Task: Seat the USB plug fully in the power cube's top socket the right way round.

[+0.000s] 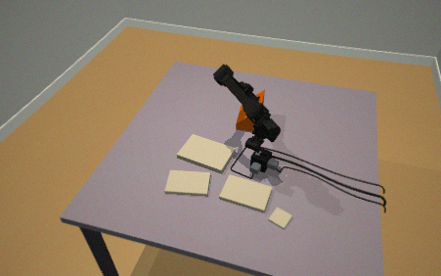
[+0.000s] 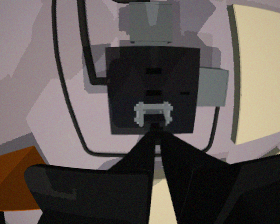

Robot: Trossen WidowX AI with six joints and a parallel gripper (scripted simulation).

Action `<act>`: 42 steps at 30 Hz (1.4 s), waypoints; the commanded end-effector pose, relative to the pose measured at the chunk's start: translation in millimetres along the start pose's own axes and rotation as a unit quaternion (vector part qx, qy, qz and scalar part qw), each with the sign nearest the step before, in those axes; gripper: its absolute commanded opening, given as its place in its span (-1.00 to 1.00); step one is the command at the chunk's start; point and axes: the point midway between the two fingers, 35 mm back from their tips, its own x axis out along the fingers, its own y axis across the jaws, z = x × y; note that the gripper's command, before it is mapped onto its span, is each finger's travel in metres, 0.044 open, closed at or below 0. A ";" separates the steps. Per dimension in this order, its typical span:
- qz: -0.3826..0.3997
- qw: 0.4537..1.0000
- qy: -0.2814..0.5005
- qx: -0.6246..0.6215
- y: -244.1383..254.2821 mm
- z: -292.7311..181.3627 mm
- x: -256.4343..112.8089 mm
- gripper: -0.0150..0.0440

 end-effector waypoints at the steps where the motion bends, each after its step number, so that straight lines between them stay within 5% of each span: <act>1: -0.002 1.000 0.001 -0.003 -0.4 -0.1 0.9 -0.49; 42: -0.002 1.000 0.001 -0.003 -0.4 0.0 5.8 -0.49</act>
